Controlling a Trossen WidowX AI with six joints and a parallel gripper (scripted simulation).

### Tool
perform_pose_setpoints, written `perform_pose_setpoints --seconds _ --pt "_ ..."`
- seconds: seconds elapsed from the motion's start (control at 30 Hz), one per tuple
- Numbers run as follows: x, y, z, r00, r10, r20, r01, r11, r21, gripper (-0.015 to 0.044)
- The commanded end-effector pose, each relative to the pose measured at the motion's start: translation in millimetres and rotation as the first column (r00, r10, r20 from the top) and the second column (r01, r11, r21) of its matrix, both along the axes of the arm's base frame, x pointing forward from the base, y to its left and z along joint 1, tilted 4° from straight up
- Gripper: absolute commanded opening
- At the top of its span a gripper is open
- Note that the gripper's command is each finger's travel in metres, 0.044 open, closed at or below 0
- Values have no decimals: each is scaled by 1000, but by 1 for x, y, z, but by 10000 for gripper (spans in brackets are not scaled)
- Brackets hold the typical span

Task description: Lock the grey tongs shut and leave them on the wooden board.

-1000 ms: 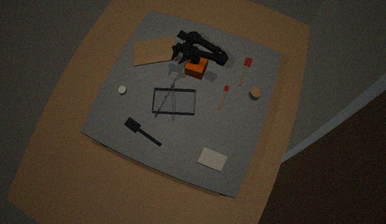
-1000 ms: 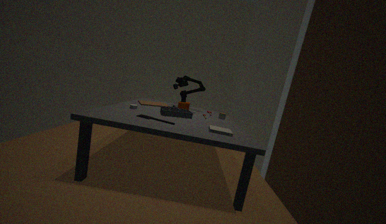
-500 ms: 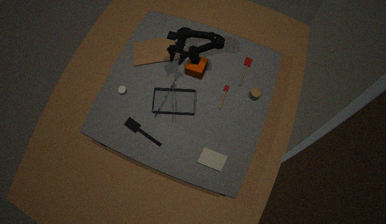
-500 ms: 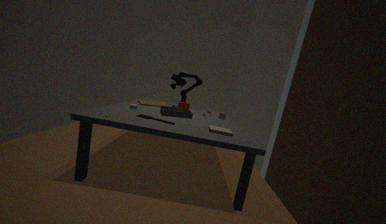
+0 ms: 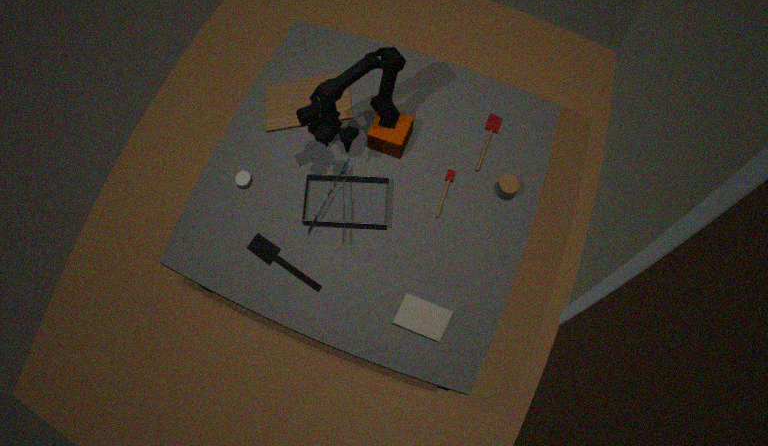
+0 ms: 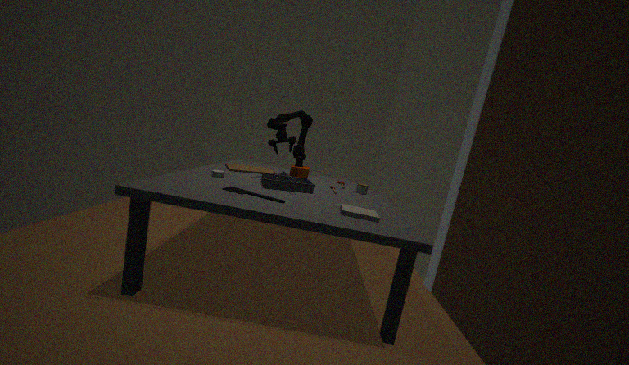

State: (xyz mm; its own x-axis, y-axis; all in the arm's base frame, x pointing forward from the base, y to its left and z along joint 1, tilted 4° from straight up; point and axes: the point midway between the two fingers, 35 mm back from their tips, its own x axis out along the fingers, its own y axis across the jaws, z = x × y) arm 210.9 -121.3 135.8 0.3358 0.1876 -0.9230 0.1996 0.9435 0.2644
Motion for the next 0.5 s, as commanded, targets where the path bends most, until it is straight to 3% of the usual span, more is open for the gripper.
perform_pose_setpoints --seconds 0.0,0.23,0.47 --pt "40 4 -26 983 110 -150 -123 989 -82 440" --pt "102 29 -69 911 240 -336 -330 912 -243 440" --pt "107 33 -74 903 247 -351 -348 901 -259 440"
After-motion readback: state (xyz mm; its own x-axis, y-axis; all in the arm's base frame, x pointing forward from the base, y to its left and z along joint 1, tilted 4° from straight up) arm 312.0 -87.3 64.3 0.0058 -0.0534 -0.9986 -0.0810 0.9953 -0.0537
